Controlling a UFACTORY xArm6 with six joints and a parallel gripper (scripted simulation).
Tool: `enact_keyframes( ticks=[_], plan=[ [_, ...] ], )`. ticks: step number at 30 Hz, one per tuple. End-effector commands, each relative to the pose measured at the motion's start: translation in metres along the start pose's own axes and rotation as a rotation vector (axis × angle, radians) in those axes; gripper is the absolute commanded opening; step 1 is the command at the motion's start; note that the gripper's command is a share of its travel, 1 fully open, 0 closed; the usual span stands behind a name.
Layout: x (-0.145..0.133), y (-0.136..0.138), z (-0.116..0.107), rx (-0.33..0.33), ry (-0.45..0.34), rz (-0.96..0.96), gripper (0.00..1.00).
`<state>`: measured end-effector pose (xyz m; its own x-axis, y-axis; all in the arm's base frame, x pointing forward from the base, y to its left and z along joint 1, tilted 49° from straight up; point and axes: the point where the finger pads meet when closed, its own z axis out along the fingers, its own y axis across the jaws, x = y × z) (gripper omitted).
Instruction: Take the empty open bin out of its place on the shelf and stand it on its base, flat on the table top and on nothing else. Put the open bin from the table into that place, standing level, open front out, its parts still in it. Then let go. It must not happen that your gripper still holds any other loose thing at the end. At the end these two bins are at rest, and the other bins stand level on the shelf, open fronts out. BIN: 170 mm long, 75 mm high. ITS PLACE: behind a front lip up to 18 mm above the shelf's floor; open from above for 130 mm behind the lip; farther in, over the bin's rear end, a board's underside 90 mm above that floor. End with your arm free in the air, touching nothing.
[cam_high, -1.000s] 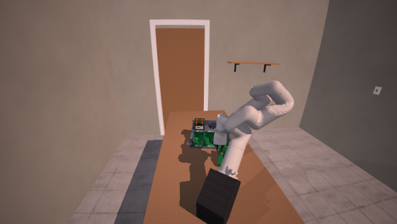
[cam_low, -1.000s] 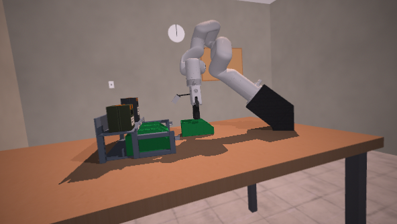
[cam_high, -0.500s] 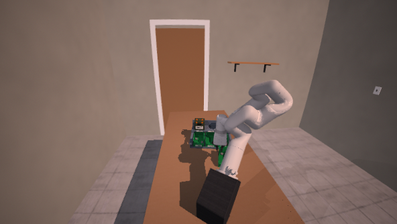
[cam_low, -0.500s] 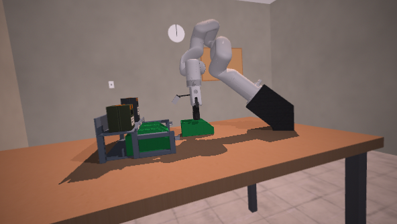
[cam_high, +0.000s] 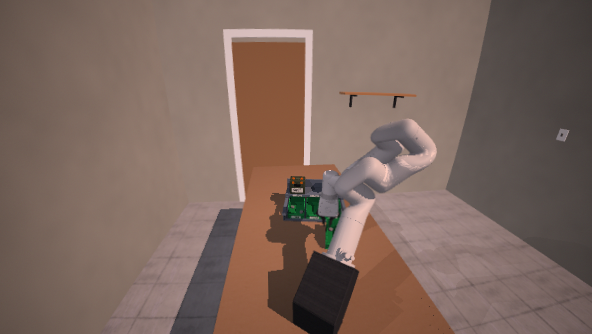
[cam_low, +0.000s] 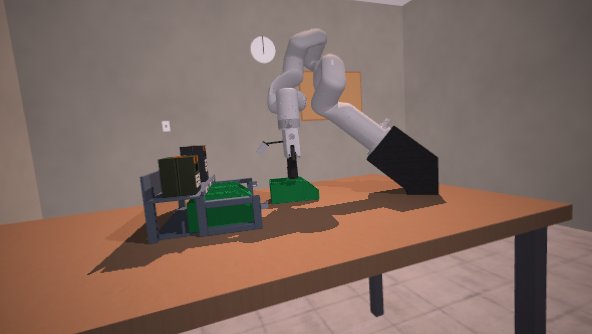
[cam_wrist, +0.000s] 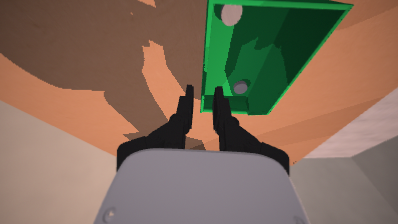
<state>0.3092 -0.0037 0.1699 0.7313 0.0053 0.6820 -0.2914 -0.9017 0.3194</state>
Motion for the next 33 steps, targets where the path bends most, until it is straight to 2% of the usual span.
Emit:
enact_keyframes(
  ticks=[1,33],
  plan=[
    [0.0011,-0.0003,-0.0004,0.001,0.002,0.001,0.26],
    [0.0012,-0.0003,0.0065,0.001,0.002,0.001,0.26]
  ],
)
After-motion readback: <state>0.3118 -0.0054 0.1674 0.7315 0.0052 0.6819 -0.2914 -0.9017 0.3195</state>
